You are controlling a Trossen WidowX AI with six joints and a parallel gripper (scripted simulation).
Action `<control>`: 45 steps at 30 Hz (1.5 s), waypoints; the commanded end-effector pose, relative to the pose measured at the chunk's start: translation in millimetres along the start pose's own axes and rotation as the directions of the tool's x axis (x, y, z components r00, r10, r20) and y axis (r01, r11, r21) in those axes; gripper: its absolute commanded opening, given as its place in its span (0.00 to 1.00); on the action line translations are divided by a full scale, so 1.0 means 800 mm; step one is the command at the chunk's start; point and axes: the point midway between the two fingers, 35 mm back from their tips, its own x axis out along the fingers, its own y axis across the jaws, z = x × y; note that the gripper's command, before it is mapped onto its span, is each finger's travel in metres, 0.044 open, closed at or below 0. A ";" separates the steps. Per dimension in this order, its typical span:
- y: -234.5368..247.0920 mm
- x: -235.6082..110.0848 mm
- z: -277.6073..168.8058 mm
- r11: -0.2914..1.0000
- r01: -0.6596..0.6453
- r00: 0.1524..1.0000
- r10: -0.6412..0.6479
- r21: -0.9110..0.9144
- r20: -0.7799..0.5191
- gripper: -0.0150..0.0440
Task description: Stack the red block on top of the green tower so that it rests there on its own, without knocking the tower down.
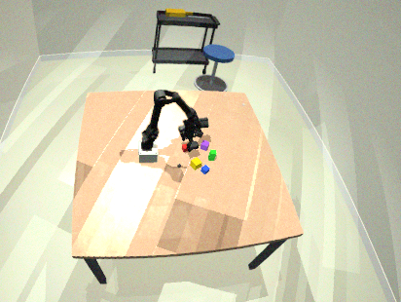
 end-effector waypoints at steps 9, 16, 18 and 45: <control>0.001 0.026 -0.006 1.000 -0.005 1.000 0.005 0.003 -0.014 1.00; 0.001 0.026 -0.006 1.000 -0.005 1.000 0.005 0.003 -0.014 1.00; 0.001 0.026 -0.006 1.000 -0.005 1.000 0.005 0.003 -0.014 1.00; 0.001 0.025 -0.006 1.000 -0.005 1.000 0.005 0.003 -0.014 0.43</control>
